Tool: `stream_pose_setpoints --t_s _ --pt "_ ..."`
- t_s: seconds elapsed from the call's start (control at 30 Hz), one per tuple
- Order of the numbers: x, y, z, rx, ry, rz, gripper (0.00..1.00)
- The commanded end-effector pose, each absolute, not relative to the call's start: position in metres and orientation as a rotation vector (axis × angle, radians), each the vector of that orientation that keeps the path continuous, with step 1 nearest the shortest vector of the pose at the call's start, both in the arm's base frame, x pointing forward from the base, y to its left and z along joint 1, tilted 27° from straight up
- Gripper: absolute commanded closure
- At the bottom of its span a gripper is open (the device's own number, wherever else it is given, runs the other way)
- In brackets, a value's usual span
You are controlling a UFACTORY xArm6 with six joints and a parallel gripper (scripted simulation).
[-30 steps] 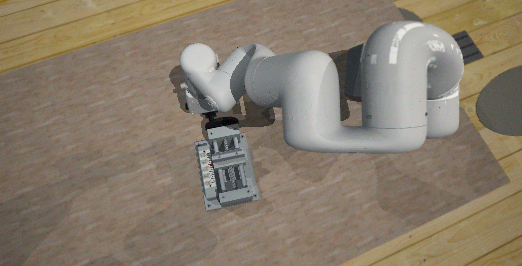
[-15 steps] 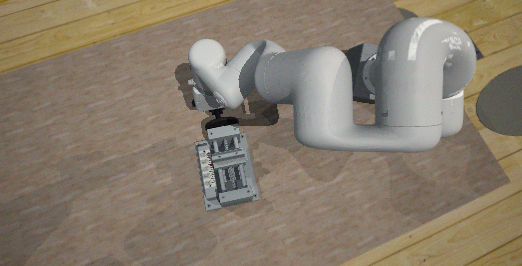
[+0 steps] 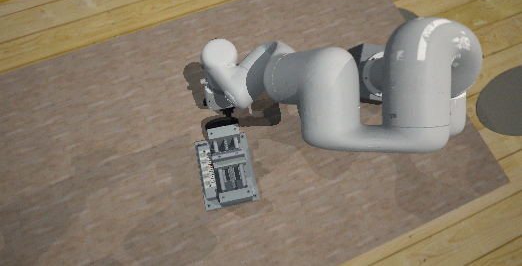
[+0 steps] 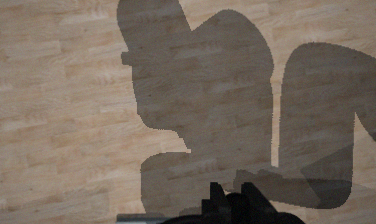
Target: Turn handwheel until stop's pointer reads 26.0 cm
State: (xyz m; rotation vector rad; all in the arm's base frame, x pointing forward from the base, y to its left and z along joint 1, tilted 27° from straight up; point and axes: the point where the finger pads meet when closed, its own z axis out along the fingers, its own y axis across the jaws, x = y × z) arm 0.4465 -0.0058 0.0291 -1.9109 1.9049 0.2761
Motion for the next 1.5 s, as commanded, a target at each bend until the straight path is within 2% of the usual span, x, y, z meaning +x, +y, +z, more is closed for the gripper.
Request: stream_pose_setpoints --t_s 0.0,0.77,1.47 --pt "0.444 -0.005 0.027 -1.907 1.901 0.260 0.94" --pt "0.443 0.010 -0.005 -1.907 1.901 0.260 0.94" --pt "0.477 0.018 -0.020 -1.907 1.901 0.260 0.94"
